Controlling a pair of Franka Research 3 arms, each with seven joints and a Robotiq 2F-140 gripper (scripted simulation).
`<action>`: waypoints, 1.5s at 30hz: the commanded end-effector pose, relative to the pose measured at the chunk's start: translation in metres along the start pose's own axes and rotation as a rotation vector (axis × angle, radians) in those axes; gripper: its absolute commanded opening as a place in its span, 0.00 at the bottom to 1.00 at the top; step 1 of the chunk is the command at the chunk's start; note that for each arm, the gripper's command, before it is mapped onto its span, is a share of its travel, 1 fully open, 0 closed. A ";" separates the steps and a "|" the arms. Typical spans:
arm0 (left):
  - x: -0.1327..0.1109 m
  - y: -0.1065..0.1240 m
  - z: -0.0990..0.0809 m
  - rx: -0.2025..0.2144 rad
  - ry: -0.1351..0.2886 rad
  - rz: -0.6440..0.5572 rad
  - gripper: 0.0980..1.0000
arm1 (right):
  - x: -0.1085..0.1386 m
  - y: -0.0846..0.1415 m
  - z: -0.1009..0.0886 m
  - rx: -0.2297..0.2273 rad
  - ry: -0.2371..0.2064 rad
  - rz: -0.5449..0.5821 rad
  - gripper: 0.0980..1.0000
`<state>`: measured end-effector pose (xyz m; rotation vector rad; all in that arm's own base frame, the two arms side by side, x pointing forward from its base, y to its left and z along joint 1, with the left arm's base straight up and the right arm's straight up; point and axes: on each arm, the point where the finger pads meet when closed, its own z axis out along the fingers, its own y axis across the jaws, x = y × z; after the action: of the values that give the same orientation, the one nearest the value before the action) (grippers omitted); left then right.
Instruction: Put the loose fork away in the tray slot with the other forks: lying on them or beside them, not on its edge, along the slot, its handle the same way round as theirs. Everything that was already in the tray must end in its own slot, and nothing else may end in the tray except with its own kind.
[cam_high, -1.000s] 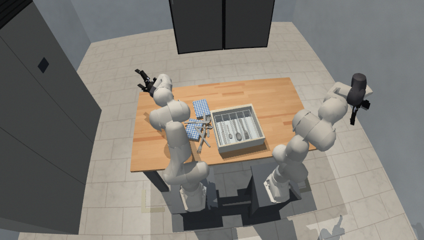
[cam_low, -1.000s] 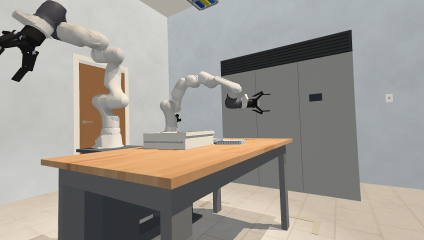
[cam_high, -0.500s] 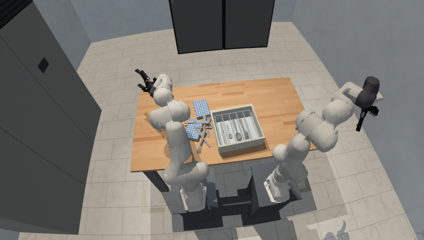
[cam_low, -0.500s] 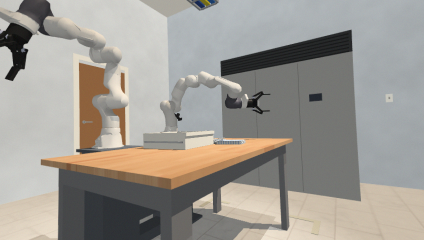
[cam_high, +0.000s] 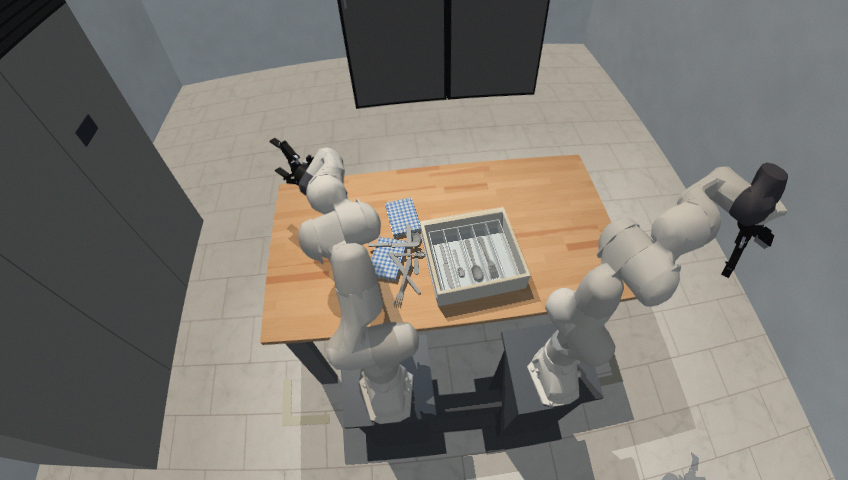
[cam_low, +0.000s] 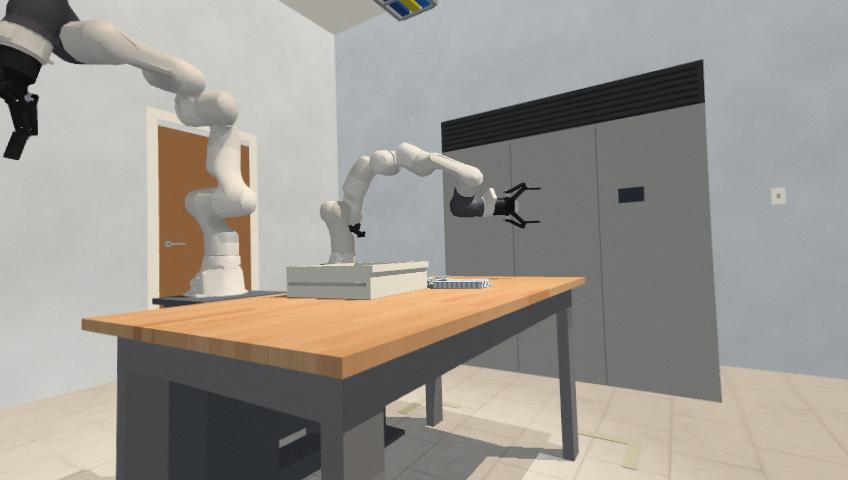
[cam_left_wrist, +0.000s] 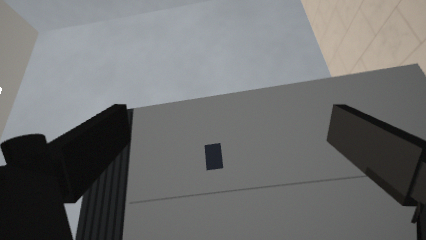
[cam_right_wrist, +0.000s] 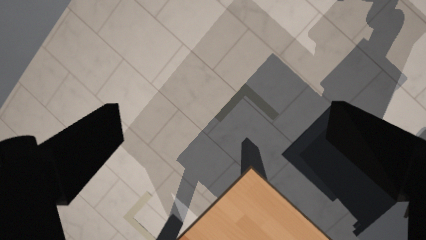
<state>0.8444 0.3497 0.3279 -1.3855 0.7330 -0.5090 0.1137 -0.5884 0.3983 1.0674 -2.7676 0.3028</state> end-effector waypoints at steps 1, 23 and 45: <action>0.000 0.000 0.000 0.000 0.000 0.000 1.00 | 0.006 0.019 0.003 -0.045 -0.047 -0.059 1.00; 0.000 0.000 0.000 0.000 0.000 0.000 1.00 | 0.057 0.089 -0.012 -0.121 -0.210 -0.057 1.00; 0.000 0.000 0.000 0.000 0.000 0.000 1.00 | 0.061 0.096 -0.014 -0.125 -0.226 -0.058 1.00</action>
<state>0.8444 0.3497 0.3279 -1.3855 0.7330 -0.5090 0.0056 -0.5555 0.4141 1.1949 -2.8998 0.0069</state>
